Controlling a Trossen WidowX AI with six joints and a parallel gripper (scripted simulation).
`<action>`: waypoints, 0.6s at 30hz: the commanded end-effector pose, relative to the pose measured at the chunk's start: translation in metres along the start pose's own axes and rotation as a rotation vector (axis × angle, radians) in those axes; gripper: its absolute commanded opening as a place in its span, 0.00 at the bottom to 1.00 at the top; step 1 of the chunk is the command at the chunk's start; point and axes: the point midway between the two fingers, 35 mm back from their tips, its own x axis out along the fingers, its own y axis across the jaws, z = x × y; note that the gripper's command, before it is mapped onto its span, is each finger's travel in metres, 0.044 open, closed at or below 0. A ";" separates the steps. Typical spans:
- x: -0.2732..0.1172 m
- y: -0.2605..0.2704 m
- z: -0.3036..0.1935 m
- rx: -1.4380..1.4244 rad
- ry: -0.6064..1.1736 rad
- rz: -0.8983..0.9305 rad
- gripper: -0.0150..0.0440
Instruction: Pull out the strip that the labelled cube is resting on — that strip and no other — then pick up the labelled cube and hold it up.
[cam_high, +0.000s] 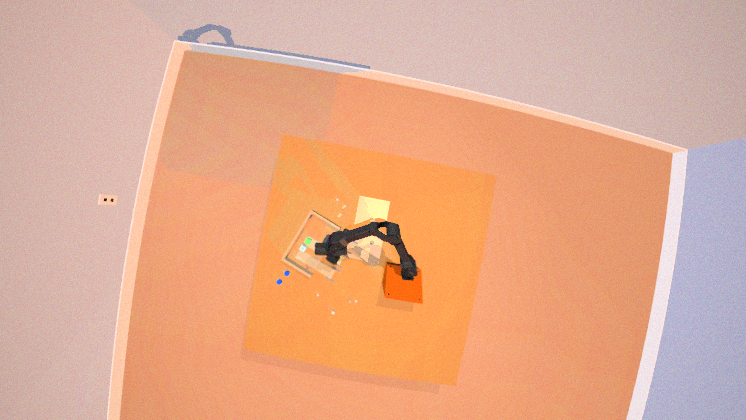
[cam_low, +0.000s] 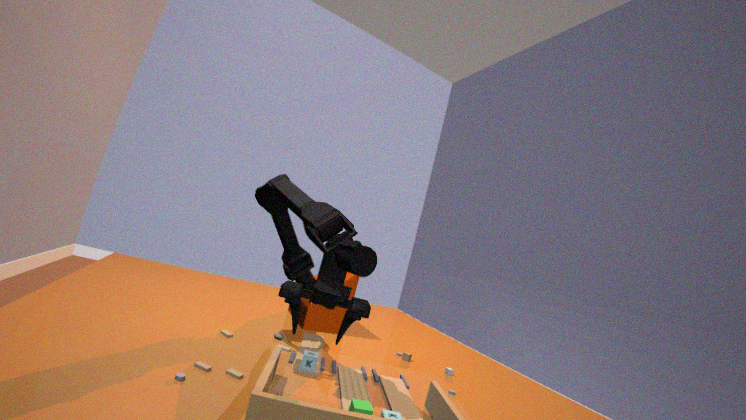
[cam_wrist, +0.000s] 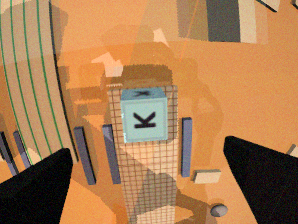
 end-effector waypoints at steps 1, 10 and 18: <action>0.001 0.000 0.005 -0.007 0.000 -0.004 0.87; 0.016 0.000 0.006 -0.007 -0.001 -0.004 0.68; 0.029 0.000 0.006 -0.007 -0.001 -0.004 0.68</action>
